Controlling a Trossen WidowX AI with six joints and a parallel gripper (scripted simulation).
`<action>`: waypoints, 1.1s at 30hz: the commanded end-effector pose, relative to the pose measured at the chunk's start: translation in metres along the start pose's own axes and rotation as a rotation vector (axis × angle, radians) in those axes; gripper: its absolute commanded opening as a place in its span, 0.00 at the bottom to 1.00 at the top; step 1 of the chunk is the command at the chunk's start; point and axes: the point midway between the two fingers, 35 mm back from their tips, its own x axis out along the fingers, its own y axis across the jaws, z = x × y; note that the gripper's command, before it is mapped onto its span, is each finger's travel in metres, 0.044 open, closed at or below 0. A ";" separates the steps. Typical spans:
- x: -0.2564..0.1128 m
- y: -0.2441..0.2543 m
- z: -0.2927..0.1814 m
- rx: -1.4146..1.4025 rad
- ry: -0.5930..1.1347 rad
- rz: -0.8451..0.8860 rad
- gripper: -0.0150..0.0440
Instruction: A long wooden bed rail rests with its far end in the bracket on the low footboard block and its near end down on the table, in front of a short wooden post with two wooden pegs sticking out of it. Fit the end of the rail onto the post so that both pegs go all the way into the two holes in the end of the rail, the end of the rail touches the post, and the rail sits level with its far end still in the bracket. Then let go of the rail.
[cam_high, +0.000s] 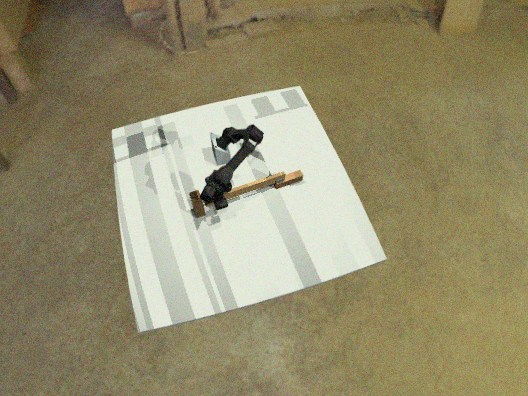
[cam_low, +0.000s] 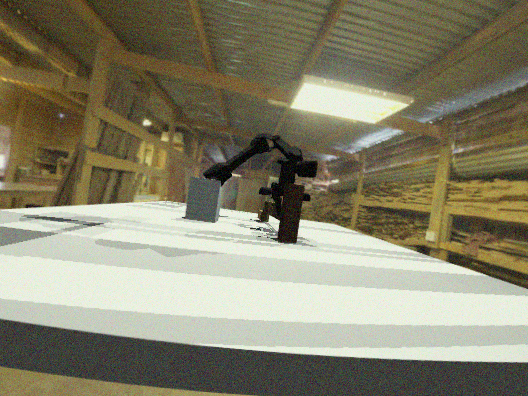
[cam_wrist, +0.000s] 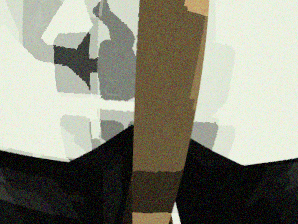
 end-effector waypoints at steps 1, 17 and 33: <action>0.000 -0.001 -0.001 0.001 0.002 -0.003 0.25; 0.000 -0.001 -0.006 0.001 0.002 -0.003 0.25; -0.001 -0.001 -0.004 0.001 0.002 -0.003 0.25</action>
